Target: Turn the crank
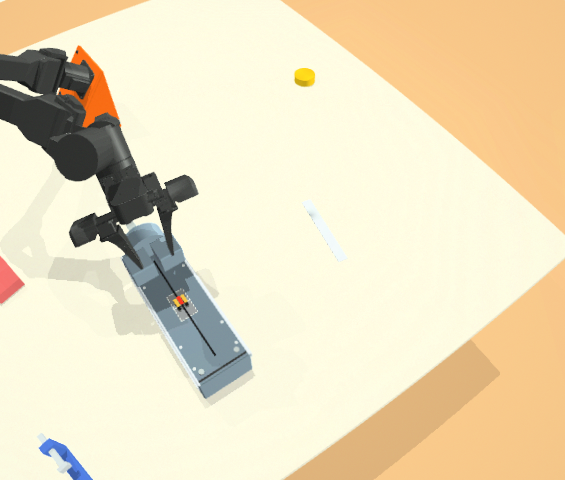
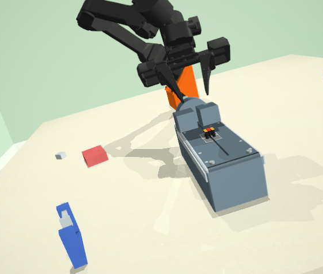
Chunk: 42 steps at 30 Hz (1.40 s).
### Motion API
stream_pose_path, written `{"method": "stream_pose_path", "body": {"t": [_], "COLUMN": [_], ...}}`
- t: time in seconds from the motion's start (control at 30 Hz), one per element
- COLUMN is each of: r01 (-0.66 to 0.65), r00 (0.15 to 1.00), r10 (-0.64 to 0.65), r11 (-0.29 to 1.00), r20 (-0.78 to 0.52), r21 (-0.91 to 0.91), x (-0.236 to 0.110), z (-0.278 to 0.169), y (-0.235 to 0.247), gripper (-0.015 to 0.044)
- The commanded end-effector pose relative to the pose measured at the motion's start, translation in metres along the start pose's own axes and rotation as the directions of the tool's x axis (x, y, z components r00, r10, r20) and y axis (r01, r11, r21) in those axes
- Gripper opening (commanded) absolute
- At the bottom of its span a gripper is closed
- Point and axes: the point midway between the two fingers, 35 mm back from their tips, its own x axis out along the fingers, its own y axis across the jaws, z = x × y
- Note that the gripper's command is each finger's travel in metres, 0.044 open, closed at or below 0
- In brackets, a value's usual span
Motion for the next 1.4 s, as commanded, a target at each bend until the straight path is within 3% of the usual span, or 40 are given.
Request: {"method": "stream_pose_path", "body": {"t": [0.0,0.13,0.2,0.77,1.37], "r01": [0.001,0.001,0.001,0.001,0.000], "r00": [1.000,1.000,1.000,1.000,1.000], "r10": [-0.001,-0.001,-0.001,-0.001,0.000], "r11": [1.000,1.000,1.000,1.000,1.000], "r20": [0.000,0.000,0.000,0.000,0.000], "r21": [0.000,0.000,0.000,0.000,0.000], "x": [-0.0001,-0.0001,-0.0001,-0.0001,0.0000], "z": [0.0000,0.0000,0.0000,0.0000,0.0000], "y": [0.0000,0.0000,0.0000,0.0000,0.0000], "gripper": [0.0315,0.0420,0.0440,0.0000,0.0000]}}
